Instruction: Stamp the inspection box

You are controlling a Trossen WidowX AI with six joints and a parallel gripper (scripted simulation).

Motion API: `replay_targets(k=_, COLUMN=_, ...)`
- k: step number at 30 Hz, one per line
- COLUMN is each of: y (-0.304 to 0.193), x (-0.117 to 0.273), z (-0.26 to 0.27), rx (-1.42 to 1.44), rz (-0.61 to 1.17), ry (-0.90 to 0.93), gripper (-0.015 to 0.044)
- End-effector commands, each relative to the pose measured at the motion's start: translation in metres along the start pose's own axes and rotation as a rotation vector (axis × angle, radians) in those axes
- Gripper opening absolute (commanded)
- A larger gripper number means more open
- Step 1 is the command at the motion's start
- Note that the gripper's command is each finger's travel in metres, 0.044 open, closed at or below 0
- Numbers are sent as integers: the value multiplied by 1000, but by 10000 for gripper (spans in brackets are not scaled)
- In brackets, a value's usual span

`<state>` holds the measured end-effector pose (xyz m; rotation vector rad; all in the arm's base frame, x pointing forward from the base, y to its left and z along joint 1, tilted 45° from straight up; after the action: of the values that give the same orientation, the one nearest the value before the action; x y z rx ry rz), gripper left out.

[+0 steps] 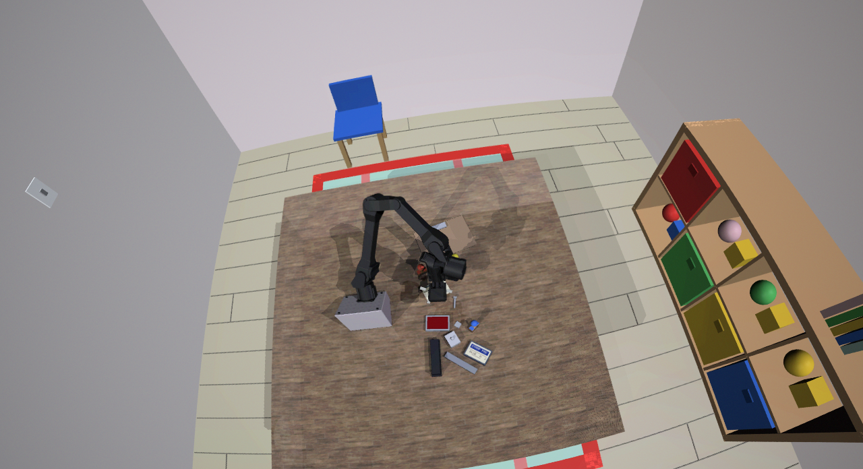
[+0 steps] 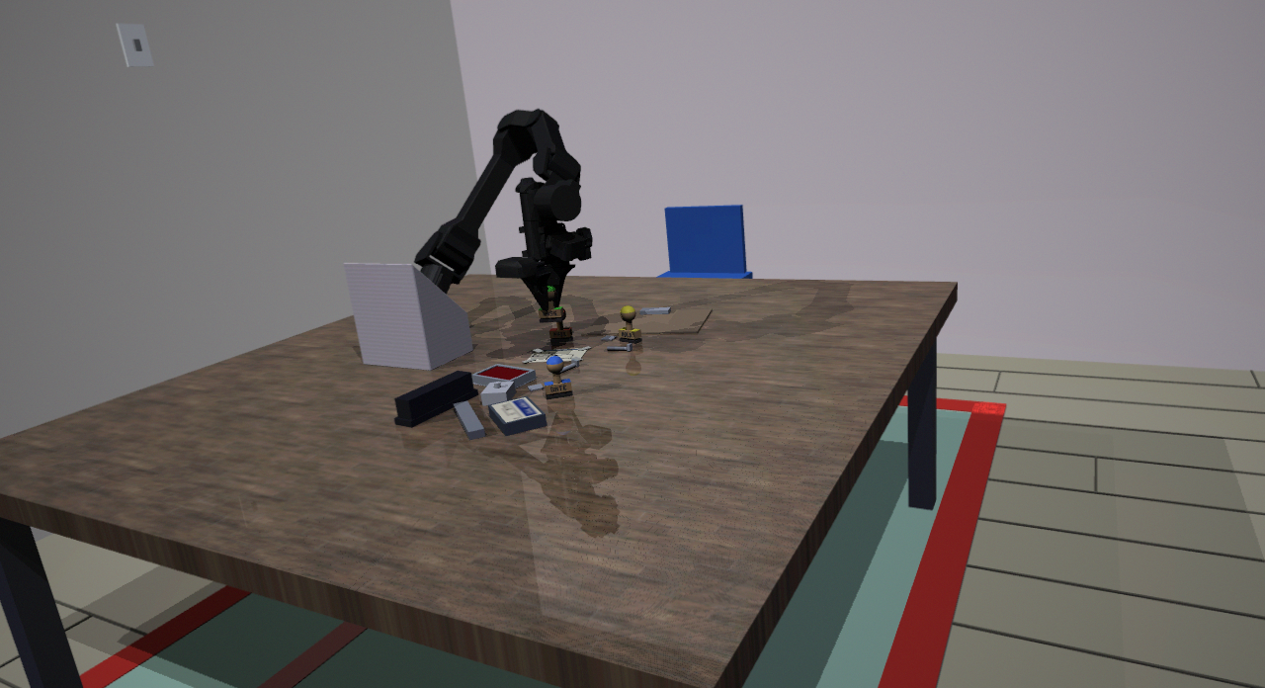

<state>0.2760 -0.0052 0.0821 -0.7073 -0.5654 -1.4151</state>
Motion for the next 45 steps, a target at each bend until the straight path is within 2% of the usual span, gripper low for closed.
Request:
replay_targets(k=1, y=-4, x=-1, z=10, rx=-27, rz=4, ry=10, gripper=0)
replay_targets(k=45, y=-3, x=-28, z=10, rx=-25, rz=1, ry=10, gripper=0)
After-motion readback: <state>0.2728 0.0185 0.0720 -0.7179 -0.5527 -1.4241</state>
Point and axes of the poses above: the point midway between the two fingers, 35 mm back from their tips, its own x axis back along the fingers, its own z axis across the jaws, y = z × x, the point moved 7 cm from there along x, back along the fingers, and after that the axes turned 4 degrees about -x, right-handed, at the moved point
